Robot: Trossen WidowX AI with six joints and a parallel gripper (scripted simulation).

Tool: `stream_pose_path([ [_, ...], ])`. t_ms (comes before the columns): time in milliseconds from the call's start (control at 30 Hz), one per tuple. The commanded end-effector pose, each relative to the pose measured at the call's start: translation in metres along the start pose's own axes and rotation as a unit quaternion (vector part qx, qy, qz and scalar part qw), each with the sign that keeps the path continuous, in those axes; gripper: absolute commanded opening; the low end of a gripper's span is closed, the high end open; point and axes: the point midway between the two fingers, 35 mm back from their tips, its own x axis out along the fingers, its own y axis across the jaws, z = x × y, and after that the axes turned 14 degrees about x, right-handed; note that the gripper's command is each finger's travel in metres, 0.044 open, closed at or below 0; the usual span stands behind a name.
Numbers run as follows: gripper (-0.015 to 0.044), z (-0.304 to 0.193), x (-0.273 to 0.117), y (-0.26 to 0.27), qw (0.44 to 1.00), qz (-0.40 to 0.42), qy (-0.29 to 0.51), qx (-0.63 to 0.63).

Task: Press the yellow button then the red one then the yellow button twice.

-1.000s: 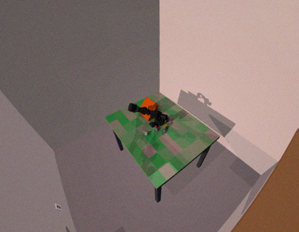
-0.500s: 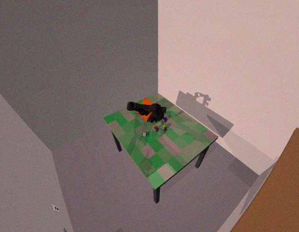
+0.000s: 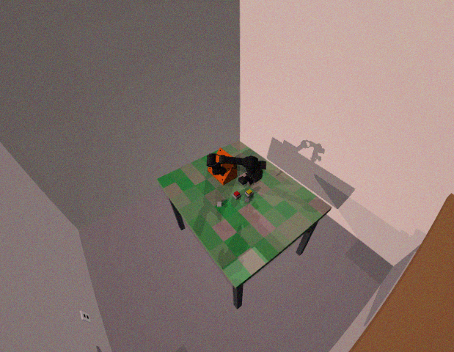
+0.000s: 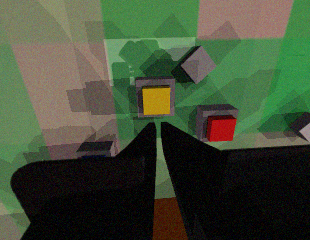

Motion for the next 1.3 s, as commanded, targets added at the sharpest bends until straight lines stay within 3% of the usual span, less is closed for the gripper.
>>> stream_pose_path([
  [0,0.0020,-0.002,0.042,-0.005,1.000,-0.012,0.008,-0.002],
  [867,0.0020,-0.003,0.085,-0.007,1.000,-0.013,0.008,-0.002],
  [1267,0.0020,-0.003,0.086,-0.007,1.000,-0.013,0.008,-0.002],
])
